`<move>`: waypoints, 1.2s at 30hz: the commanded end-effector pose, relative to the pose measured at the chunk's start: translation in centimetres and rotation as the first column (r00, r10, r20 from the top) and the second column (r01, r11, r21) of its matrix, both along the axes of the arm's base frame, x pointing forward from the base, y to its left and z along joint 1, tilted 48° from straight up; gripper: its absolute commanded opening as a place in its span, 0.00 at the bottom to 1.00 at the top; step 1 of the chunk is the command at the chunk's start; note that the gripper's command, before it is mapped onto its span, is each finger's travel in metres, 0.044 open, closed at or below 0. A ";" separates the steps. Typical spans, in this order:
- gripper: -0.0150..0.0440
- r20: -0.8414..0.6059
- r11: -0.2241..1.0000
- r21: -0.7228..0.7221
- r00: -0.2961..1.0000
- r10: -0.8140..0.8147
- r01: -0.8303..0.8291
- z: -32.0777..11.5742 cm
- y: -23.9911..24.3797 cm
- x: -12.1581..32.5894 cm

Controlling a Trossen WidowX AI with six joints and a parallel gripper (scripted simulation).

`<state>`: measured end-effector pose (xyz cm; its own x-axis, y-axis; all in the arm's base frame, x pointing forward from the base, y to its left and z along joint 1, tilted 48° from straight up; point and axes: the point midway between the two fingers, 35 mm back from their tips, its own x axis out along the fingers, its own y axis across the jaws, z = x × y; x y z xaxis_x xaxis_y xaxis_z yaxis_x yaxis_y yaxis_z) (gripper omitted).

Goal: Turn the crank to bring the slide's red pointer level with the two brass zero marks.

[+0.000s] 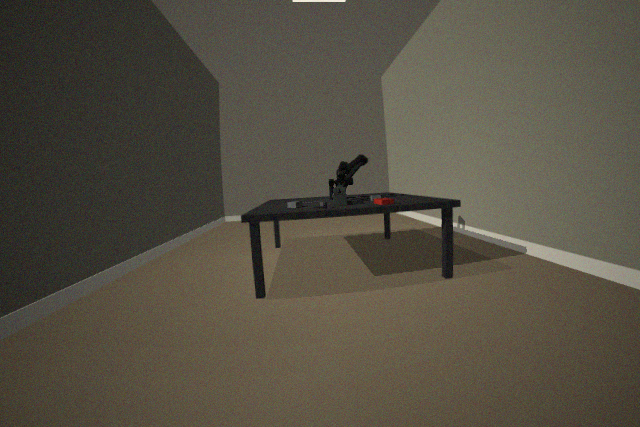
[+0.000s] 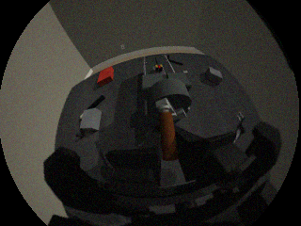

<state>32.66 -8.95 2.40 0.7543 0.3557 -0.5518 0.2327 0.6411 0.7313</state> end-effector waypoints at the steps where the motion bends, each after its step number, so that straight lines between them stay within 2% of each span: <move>1: 0.25 -0.007 1.000 -0.005 1.000 -0.024 0.024 -0.3 -0.9 -0.3; 36: 0.25 -0.007 1.000 -0.006 1.000 -0.024 0.024 -1.5 -1.8 -0.7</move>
